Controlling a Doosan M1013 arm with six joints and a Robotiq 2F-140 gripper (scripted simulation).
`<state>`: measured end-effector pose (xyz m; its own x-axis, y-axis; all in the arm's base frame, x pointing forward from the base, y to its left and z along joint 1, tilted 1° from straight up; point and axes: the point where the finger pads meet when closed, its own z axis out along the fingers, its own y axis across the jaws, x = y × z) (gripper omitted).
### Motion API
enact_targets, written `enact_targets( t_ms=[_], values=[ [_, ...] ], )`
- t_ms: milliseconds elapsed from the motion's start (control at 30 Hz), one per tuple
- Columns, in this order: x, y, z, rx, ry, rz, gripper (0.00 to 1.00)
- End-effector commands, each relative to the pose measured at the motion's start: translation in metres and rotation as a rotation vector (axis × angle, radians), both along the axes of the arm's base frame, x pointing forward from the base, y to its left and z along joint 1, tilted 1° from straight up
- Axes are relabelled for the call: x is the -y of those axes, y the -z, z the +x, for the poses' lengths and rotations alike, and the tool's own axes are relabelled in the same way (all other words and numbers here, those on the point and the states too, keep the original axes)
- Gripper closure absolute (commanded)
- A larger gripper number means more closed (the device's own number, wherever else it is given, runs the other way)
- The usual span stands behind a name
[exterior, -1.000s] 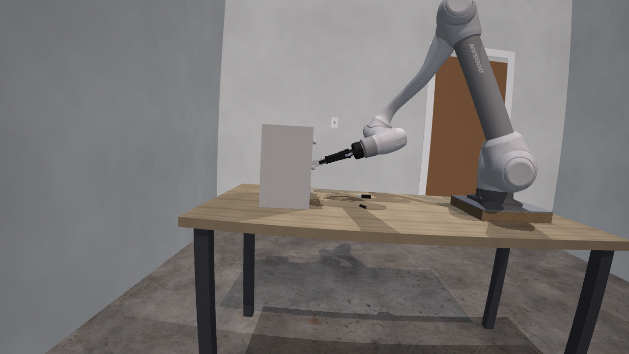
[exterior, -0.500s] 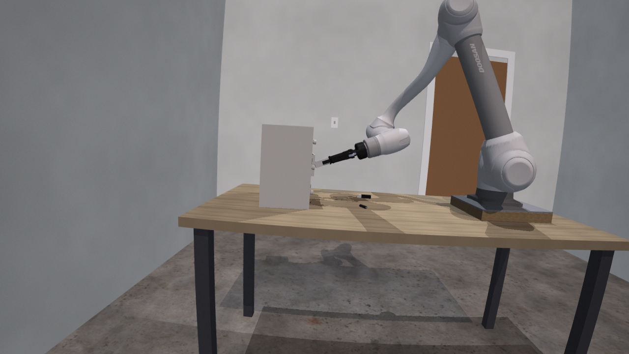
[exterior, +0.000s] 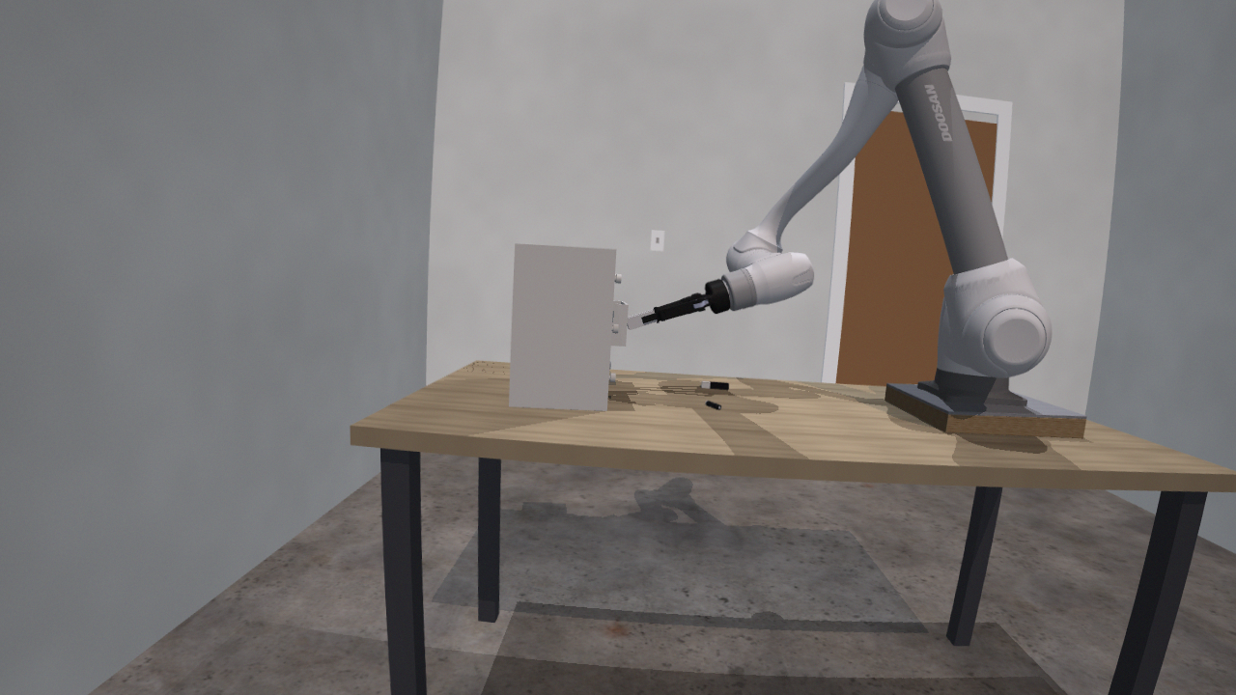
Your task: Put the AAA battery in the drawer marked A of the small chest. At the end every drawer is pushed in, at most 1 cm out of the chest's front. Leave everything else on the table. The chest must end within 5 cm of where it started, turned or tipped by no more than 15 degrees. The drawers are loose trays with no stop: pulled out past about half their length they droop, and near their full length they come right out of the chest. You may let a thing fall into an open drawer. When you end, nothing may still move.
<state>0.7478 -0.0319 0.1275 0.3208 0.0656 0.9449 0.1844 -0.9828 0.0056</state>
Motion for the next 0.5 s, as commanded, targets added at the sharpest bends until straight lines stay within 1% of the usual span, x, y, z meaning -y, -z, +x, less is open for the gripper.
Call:
enact_targets(
  t_ms=[0, 467],
  values=[
    [0.001, 0.0, -0.004, 0.0, 0.0, 0.0, 0.92],
    [0.003, 0.0, -0.018, 0.0, 0.0, 0.0, 0.92]
  ],
)
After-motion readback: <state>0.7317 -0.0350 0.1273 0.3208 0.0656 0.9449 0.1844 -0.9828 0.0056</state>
